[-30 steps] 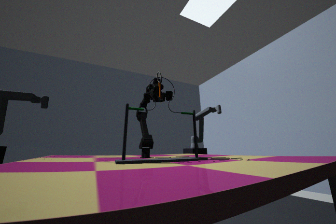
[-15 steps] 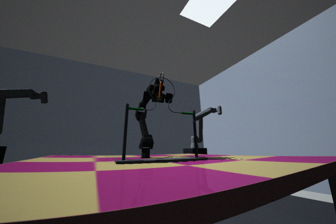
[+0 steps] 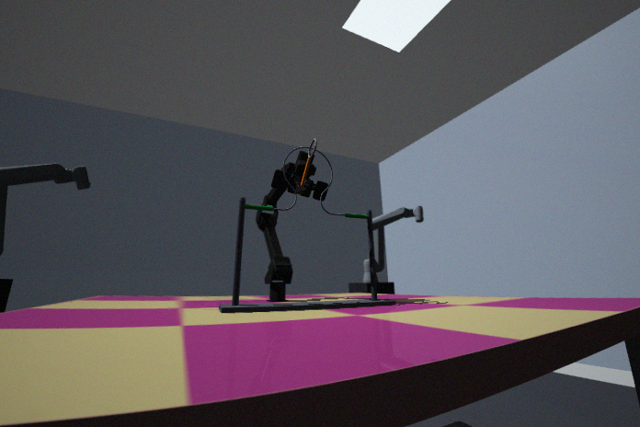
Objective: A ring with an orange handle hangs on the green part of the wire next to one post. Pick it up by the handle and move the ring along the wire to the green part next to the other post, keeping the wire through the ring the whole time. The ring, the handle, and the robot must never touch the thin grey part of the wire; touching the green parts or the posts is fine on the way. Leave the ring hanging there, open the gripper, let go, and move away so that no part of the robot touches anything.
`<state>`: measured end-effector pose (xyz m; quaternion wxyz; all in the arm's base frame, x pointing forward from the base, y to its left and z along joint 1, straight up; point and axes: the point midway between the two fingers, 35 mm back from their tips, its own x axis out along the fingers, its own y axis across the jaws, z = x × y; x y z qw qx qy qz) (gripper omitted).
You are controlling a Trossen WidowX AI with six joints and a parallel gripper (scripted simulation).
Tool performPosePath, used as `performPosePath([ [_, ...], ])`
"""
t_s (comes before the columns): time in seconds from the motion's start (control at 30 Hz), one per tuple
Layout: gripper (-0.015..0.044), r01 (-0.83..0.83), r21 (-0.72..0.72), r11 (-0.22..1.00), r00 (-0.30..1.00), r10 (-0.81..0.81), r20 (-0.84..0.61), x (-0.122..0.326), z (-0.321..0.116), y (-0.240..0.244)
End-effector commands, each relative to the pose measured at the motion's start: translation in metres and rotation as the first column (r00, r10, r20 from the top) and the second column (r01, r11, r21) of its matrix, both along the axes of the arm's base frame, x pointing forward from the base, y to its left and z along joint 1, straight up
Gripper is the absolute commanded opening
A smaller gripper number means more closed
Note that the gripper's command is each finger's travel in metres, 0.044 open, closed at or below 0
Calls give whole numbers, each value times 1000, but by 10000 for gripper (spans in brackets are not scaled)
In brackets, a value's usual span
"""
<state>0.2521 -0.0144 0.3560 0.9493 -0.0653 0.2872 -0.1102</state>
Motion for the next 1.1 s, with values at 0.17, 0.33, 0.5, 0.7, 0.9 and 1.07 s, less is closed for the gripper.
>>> performPosePath([
  [0.17,-150,0,-113,994,1000,0,-1,0,1,-5],
  [0.33,-150,0,-173,985,1000,0,-2,0,2,-7],
  [0.5,-150,0,-232,973,1000,-1,-3,-1,2,-10],
  [0.7,-150,0,-302,953,1000,-1,-6,-1,4,-13],
  [0.9,-150,-1,-371,929,1000,-2,-8,-1,5,-16],
  [1.07,-150,-3,-428,904,1000,-2,-11,-1,7,-18],
])
